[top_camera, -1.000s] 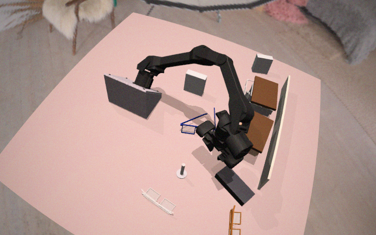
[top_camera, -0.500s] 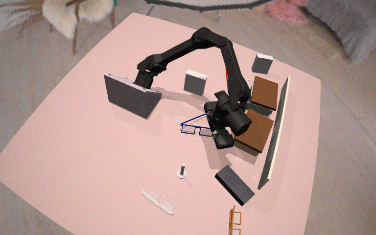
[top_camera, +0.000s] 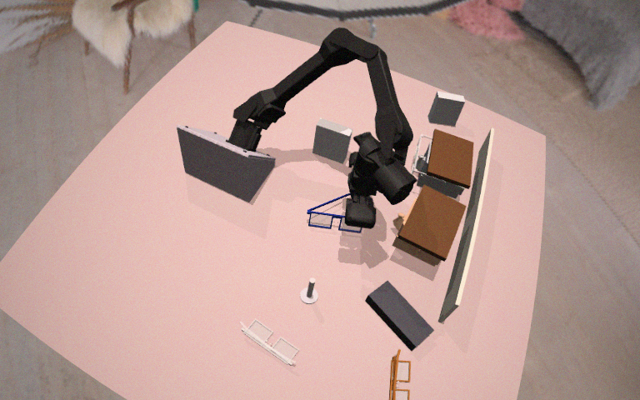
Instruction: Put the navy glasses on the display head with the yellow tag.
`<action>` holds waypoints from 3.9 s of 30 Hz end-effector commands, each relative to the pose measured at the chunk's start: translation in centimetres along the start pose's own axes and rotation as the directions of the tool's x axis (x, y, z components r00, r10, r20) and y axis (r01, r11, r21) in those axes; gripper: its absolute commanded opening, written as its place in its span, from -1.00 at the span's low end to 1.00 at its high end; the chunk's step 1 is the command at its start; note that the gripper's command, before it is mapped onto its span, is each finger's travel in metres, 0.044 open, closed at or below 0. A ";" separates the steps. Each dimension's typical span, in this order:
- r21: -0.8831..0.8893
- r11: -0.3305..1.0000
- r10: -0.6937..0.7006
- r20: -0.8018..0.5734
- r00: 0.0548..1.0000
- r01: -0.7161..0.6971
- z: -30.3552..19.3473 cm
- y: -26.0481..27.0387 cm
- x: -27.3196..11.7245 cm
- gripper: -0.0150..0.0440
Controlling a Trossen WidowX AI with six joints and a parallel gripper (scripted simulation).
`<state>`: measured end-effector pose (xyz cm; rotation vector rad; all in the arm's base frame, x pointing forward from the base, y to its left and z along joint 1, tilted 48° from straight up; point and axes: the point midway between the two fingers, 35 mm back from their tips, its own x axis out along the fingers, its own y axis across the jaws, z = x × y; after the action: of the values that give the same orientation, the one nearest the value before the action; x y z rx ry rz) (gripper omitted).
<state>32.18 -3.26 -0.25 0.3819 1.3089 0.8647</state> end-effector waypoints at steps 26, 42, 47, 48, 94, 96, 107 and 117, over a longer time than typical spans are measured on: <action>0.002 1.000 -0.005 0.007 1.000 0.004 0.2 -0.2 3.0 -0.08; 0.002 1.000 -0.002 0.008 1.000 0.002 0.1 -0.3 5.6 -0.08; 0.001 1.000 -0.002 0.008 1.000 0.002 0.1 -0.3 5.9 -0.08; 0.002 1.000 -0.002 0.008 1.000 0.002 0.1 -0.3 5.9 -0.08; 0.002 1.000 -0.007 0.006 1.000 0.007 0.2 -0.7 -3.4 -0.49; 0.002 1.000 -0.006 0.006 1.000 0.006 0.2 -0.7 -4.1 -0.49; -0.166 0.986 -0.008 0.006 1.000 0.009 0.1 -2.3 -4.4 -0.49; -0.451 0.892 -0.012 0.005 1.000 0.013 -0.4 -5.1 -4.6 -0.49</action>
<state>33.42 -9.44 0.01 0.0623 1.0989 1.0817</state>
